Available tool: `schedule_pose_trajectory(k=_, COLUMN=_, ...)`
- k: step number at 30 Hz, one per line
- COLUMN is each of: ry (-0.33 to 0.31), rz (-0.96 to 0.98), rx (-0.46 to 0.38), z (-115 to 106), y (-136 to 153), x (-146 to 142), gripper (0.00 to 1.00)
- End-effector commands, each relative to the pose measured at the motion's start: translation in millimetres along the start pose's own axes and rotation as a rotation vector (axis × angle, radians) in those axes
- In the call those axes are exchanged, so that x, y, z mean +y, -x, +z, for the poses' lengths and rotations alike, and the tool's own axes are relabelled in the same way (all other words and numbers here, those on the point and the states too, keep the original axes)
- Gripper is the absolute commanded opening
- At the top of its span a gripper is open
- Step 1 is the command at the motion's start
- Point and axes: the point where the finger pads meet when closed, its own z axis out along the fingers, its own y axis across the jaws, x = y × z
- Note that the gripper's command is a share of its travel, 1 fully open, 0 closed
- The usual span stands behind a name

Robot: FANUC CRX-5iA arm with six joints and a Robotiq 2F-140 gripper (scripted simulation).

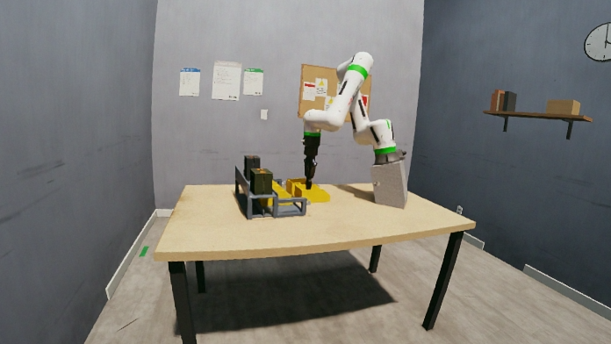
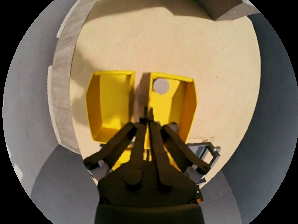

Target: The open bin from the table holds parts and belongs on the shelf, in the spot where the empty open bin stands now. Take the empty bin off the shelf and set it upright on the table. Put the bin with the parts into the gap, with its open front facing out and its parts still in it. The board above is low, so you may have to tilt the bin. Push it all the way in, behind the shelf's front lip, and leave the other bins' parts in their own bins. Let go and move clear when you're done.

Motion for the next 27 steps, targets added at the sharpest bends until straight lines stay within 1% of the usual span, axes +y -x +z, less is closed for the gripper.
schedule_pose_trajectory(k=1, ry=0.0, rz=-0.001, rx=-0.002, z=-3, y=1, x=0, gripper=0.1)
schedule_pose_trajectory(k=13, ry=0.0, rz=-0.001, rx=-0.002, z=-33, y=1, x=0, gripper=0.1)
schedule_pose_trajectory(k=27, ry=0.0, rz=-0.001, rx=-0.002, z=-35, y=1, x=0, gripper=0.1)
